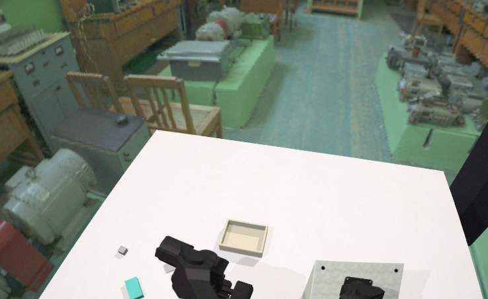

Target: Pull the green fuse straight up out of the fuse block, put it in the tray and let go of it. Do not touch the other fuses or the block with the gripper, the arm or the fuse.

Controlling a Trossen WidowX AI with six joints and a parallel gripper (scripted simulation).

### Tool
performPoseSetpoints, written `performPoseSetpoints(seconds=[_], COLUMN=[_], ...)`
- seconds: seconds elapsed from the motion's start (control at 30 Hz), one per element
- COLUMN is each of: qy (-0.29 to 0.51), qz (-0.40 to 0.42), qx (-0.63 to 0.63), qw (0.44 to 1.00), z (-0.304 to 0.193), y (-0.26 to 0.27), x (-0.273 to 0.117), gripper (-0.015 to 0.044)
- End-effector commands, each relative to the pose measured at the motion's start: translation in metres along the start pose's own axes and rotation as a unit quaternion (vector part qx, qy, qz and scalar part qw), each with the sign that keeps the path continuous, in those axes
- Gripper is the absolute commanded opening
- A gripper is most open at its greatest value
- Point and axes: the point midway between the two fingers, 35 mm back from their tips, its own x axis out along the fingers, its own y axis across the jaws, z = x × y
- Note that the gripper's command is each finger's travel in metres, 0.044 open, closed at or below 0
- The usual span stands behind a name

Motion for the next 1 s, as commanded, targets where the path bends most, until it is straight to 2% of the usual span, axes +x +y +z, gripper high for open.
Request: performPoseSetpoints(seconds=[0.0, 0.97], qy=[0.001, 0.001], qz=[-0.004, -0.003], qx=[-0.004, -0.003], qw=[1.000, 1.000], z=[0.001, 0.001], y=[-0.002, -0.001], x=[-0.004, -0.031], gripper=[0.0000, 0.0000])
